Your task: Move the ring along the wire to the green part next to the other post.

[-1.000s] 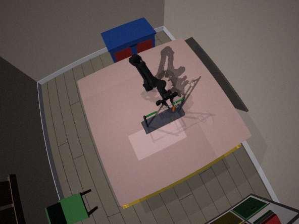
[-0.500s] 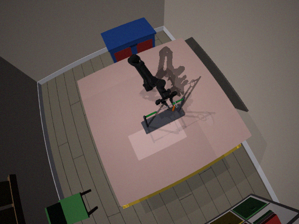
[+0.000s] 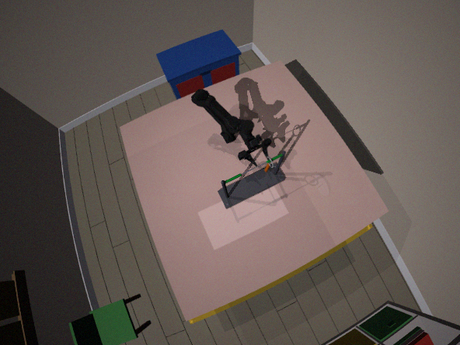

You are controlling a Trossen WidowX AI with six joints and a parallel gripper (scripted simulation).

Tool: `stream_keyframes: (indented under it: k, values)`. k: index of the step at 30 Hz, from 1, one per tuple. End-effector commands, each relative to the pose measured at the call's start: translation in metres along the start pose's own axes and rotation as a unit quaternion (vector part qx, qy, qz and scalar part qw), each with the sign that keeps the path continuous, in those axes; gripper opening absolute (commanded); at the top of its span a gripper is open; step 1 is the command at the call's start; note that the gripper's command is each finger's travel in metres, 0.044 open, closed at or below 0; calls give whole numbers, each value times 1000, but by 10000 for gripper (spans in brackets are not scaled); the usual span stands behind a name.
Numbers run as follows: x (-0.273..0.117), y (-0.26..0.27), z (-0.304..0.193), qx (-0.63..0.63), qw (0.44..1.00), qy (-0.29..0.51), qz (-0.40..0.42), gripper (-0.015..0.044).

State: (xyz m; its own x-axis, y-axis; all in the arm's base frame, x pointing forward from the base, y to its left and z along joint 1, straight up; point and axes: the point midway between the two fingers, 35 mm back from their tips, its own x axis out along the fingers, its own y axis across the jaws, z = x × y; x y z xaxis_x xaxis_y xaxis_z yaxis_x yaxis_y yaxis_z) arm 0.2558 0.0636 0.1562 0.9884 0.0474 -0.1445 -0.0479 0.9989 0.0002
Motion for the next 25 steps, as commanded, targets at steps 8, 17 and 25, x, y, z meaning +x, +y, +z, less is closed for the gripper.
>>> stream_keyframes:
  k: [8, 17, 25]
  values:
    - [-27, -2, -4, 2, 1000, 1, 0, 440]
    - [-27, -2, -4, 2, 1000, 1, 0, 440]
    - [-27, -2, -4, 2, 1000, 1, 0, 440]
